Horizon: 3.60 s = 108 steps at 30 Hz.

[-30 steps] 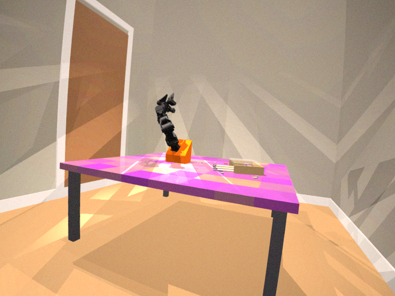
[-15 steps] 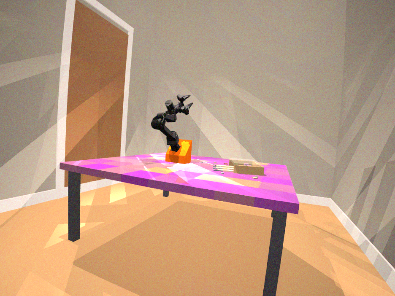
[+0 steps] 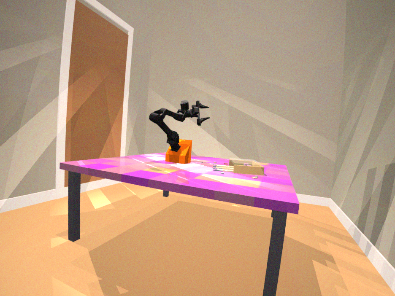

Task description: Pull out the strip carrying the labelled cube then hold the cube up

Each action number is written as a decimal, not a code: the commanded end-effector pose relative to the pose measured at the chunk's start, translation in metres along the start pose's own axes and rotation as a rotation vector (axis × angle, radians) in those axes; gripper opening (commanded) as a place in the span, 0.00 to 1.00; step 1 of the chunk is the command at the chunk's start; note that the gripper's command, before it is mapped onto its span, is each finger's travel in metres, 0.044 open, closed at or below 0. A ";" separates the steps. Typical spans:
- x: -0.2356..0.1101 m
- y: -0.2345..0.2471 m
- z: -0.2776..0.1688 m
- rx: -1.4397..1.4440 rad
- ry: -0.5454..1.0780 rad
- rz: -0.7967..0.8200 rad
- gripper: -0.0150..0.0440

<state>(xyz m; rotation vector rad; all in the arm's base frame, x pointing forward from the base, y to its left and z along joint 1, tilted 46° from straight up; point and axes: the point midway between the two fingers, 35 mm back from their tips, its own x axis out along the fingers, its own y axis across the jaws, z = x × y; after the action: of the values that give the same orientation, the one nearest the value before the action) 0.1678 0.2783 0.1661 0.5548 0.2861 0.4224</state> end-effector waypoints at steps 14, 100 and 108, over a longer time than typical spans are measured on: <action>0.049 -0.205 0.057 -1.166 0.338 -0.803 0.93; 0.100 -0.365 -0.018 -0.975 1.377 -1.144 0.25; 0.097 -0.378 -0.021 -0.976 1.377 -1.145 0.25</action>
<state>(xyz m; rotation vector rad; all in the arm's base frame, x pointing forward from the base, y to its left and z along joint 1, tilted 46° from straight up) 0.3619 0.0464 -0.0730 -0.9655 1.5042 -0.2872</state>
